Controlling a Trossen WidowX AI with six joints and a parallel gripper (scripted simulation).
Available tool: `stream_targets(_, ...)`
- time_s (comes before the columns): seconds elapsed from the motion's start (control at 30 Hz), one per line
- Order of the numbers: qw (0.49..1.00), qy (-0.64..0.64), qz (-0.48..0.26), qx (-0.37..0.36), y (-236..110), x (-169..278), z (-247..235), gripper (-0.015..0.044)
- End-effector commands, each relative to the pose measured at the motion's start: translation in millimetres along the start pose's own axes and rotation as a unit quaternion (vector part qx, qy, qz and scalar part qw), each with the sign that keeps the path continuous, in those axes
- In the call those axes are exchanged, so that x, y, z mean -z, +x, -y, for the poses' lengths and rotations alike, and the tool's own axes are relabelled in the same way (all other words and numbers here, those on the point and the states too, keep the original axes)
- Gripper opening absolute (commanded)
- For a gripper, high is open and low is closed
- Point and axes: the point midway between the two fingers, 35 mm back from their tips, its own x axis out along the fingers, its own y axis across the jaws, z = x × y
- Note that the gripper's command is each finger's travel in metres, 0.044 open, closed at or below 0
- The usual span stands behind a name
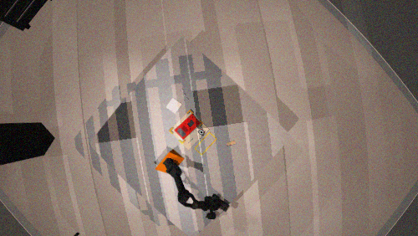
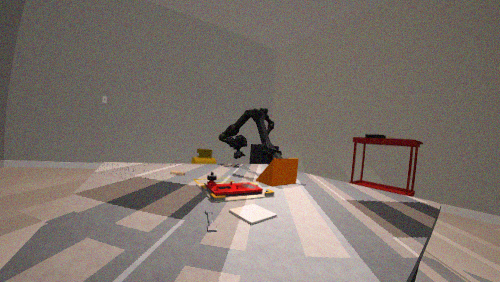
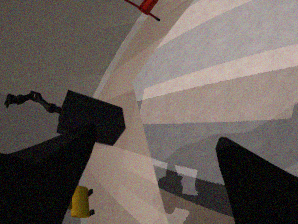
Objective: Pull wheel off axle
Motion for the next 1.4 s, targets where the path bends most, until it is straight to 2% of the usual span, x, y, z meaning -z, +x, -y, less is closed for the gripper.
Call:
stream_targets(0.0,1.0,-0.003,-0.003,0.002,-1.3,1.5,1.9,0.0374)
stream_targets(0.1,0.997,-0.051,-0.046,0.035,-20.9,21.6,28.4,0.03)
stream_targets(0.4,0.938,-0.235,-0.217,0.134,-126.2,69.5,124.5,0.03)
stream_targets(0.53,0.903,-0.299,-0.269,0.154,-167.0,72.3,155.1,0.03)
stream_targets(0.67,0.842,-0.391,-0.333,0.168,-224.2,62.9,196.9,0.03)
stream_targets(0.83,0.748,-0.499,-0.405,0.167,-294.3,32.6,241.8,0.03)
stream_targets(1.0,0.638,-0.595,-0.466,0.146,-358.7,-15.6,276.8,0.03)
stream_targets(1.2,0.49,-0.693,-0.521,0.093,-423.5,-94.0,305.0,0.03)
stream_targets(1.37,0.363,-0.755,-0.546,0.03,-459.3,-170.0,317.8,0.03)
